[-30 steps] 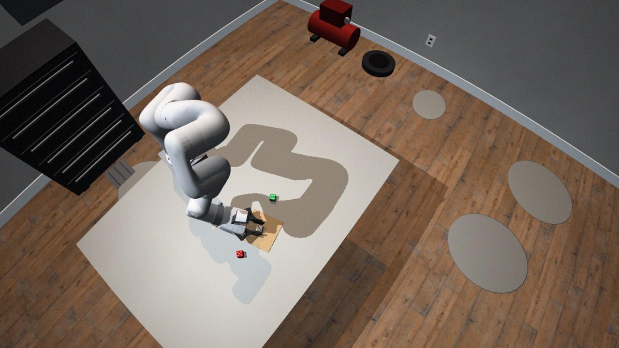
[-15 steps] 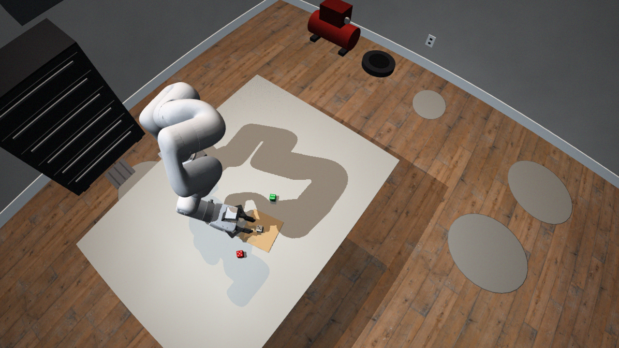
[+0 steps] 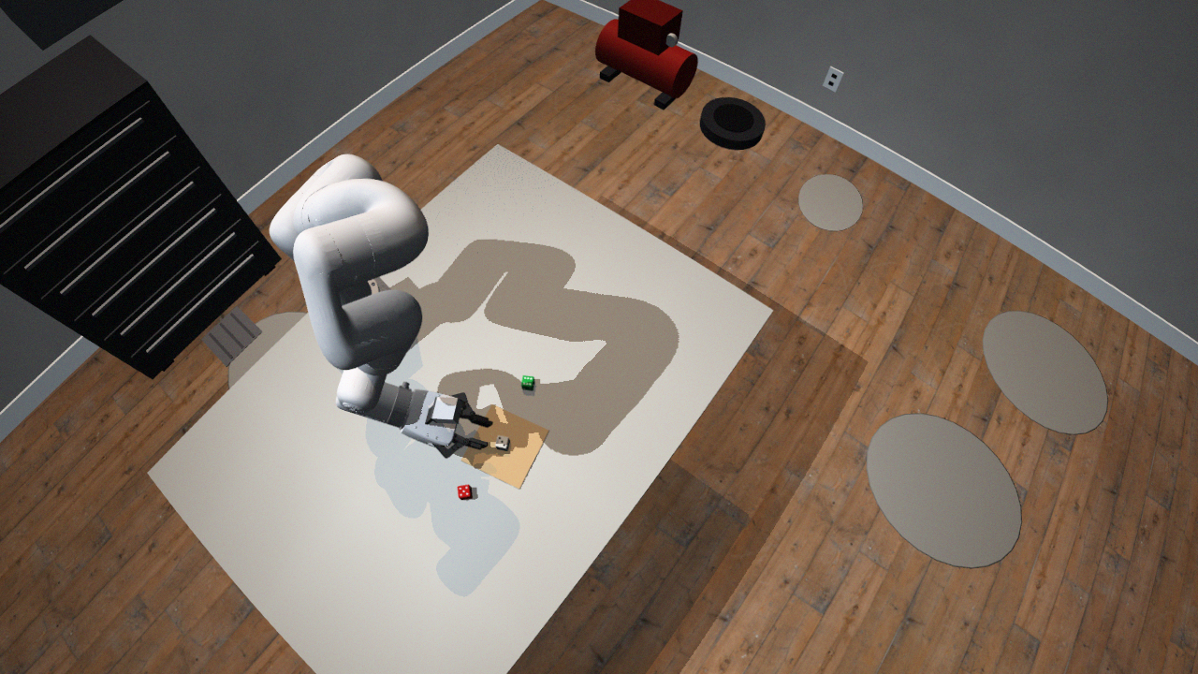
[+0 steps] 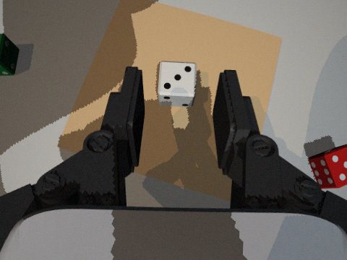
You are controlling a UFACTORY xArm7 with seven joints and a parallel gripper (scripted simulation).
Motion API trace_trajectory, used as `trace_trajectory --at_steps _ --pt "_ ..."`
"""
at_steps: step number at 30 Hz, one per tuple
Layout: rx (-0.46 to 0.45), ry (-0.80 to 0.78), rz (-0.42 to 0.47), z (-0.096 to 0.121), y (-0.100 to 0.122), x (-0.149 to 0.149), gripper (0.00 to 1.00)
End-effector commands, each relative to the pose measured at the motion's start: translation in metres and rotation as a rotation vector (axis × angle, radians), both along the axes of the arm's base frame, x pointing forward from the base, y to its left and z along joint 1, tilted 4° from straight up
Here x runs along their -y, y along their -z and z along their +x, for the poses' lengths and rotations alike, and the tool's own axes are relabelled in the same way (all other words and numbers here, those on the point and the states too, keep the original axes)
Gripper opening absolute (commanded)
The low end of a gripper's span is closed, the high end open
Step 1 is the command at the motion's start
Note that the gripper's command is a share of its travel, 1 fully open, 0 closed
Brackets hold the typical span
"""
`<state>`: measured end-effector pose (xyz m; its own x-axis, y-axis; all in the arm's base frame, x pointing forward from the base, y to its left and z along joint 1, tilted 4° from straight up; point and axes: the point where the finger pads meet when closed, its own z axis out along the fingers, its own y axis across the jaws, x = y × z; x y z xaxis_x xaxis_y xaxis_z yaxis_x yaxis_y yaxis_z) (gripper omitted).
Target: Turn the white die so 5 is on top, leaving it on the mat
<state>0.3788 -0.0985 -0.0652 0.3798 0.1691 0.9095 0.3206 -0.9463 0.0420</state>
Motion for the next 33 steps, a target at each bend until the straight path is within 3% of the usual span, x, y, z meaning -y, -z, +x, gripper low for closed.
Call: trace_trajectory --at_steps 1,7,20,26,33 --pt "0.001 0.0 -0.002 -0.001 -0.016 0.0 0.42" --pt "0.001 0.0 -0.002 -0.002 -0.036 0.0 0.42" --pt "-0.013 0.0 -0.006 -0.002 -0.04 0.0 0.42" --pt "-0.053 -0.001 -0.02 0.001 -0.04 -0.001 0.42" --pt "-0.206 0.007 -0.071 0.008 -0.045 -0.004 0.42"
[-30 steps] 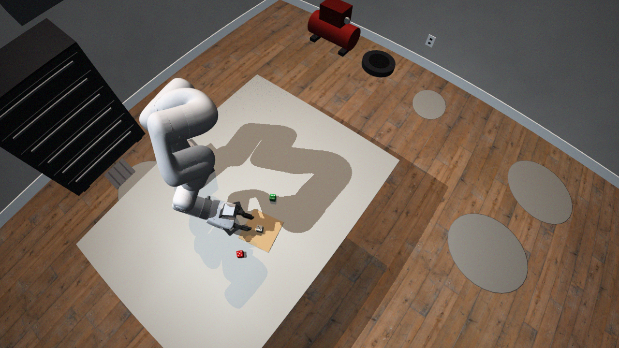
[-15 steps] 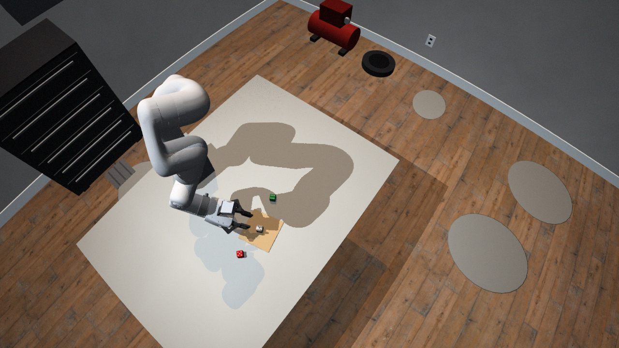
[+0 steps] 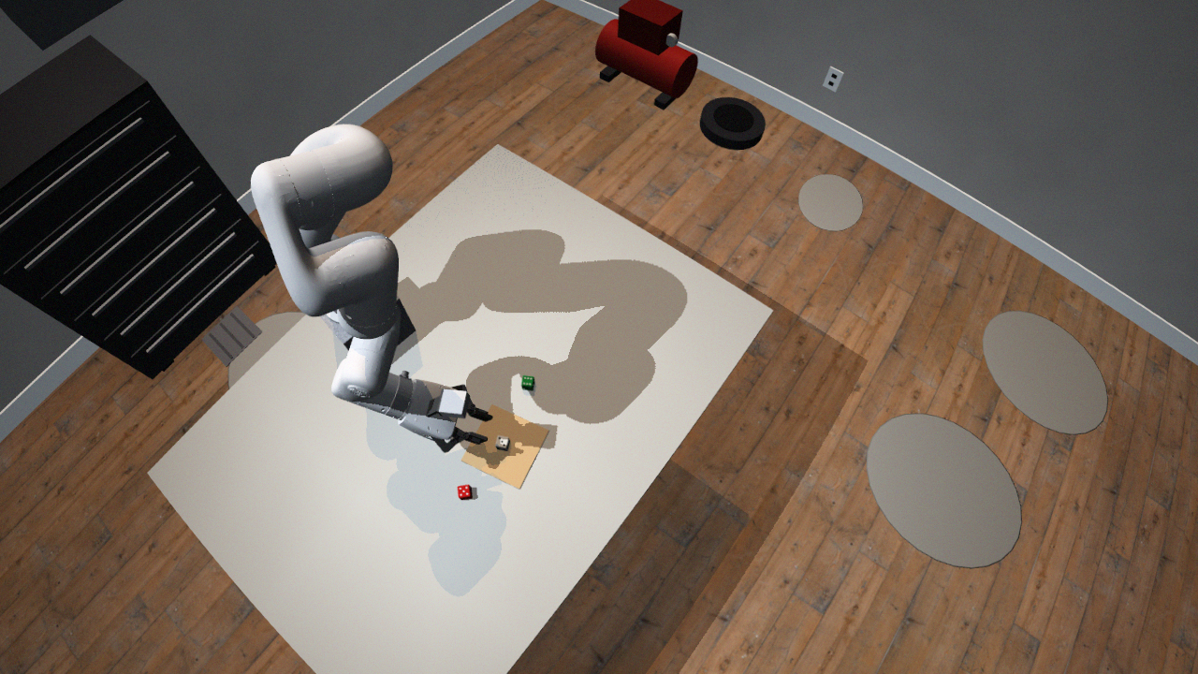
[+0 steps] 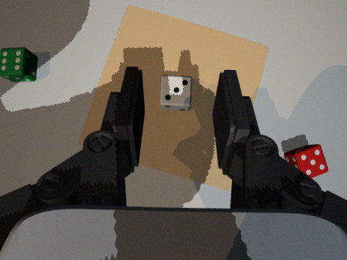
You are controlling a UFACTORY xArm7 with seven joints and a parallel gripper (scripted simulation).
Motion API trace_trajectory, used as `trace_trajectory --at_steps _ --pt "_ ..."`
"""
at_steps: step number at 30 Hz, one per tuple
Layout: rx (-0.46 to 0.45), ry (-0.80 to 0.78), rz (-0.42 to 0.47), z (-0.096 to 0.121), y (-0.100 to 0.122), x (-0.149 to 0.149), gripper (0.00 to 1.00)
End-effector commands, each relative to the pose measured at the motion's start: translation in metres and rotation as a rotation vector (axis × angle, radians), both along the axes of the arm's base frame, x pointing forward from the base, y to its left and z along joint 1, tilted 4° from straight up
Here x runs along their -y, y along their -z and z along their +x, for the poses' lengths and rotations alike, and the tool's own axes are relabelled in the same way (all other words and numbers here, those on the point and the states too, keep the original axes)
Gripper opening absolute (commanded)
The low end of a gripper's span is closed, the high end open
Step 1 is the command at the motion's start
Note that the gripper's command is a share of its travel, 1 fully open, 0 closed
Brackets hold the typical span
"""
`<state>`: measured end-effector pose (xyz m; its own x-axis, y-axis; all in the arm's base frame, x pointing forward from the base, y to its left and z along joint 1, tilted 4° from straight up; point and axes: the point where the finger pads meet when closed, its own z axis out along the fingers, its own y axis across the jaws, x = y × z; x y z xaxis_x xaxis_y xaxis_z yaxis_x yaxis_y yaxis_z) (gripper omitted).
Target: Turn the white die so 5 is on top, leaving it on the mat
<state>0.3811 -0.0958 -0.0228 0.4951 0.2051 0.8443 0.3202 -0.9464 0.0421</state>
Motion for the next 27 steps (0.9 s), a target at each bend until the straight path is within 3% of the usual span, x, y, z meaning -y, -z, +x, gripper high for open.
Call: trace_trajectory --at_steps 1,8,11,18,25,27 --pt "-0.105 0.004 -0.037 0.007 -0.004 -0.002 0.42" --pt "-0.334 0.011 -0.109 0.017 -0.011 -0.007 0.42" --pt "-0.349 0.013 -0.115 0.017 -0.012 -0.007 0.42" --pt "-0.59 0.021 -0.192 0.027 -0.019 -0.011 0.42" --pt "-0.722 0.027 -0.24 0.038 -0.025 -0.013 0.42" --pt "-0.722 0.027 -0.24 0.038 -0.025 -0.013 0.42"
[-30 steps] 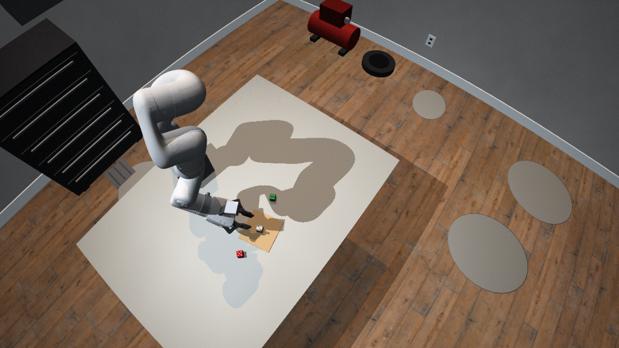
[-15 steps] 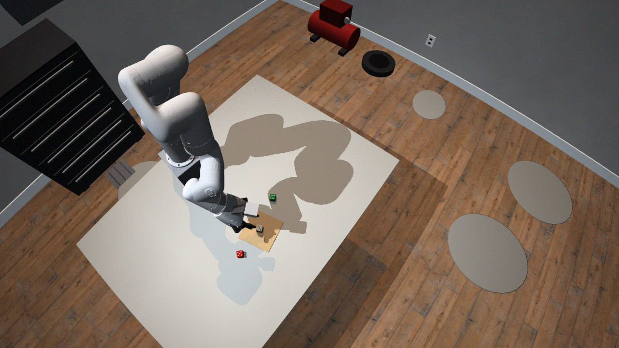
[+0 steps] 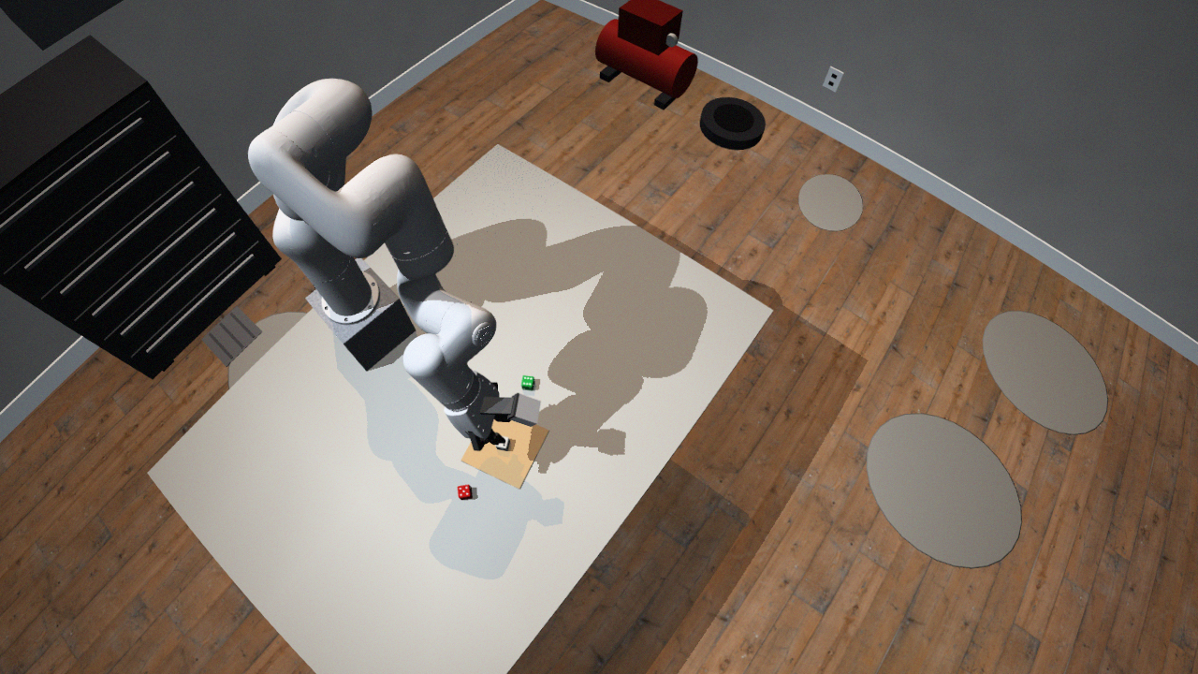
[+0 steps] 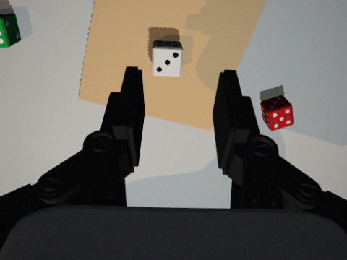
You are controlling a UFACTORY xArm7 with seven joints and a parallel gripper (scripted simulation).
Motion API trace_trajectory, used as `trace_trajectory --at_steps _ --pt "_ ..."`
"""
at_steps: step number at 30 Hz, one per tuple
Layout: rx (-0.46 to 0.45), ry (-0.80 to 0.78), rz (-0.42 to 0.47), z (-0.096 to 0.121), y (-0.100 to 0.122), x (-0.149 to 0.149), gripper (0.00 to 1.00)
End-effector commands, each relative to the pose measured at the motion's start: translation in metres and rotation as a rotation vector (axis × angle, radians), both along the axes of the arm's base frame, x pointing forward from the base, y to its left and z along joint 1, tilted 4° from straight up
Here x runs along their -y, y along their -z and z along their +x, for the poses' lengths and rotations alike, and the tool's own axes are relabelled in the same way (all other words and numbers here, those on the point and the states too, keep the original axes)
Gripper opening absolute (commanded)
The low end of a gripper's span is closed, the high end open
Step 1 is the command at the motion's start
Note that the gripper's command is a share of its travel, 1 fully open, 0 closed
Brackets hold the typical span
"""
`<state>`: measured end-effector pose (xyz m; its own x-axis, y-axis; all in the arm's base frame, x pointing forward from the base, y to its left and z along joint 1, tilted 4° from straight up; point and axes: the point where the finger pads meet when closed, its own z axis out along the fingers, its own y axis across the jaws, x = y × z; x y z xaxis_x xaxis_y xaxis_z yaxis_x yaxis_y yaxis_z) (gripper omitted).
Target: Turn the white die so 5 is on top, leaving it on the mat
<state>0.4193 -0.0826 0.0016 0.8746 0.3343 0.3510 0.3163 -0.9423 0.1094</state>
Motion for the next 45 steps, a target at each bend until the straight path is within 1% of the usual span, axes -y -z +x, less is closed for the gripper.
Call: trace_trajectory --at_steps 1,6,13,22,23,34,36,40,42,43,45 --pt "-0.149 0.005 0.025 0.0 -0.002 0.0 0.42" --pt "-0.216 0.009 0.005 0.004 -0.003 -0.003 0.42" --pt "-0.283 0.016 -0.021 0.007 -0.006 -0.003 0.42" --pt "-0.303 0.02 -0.033 0.007 -0.008 -0.003 0.42" --pt "-0.303 0.02 -0.033 0.007 -0.008 -0.003 1.0" --pt "-0.303 0.021 -0.033 0.007 -0.007 -0.003 1.0" --pt "-0.302 0.025 -0.032 0.006 0.0 -0.002 1.0" --pt "-0.303 0.043 -0.028 0.0 0.026 0.0 1.0" --pt "-0.304 0.045 -0.027 -0.001 0.029 0.0 1.0" --pt "-0.304 0.045 -0.027 -0.001 0.029 0.0 0.42" --pt "-0.304 0.045 -0.027 -0.001 0.029 0.0 0.42"
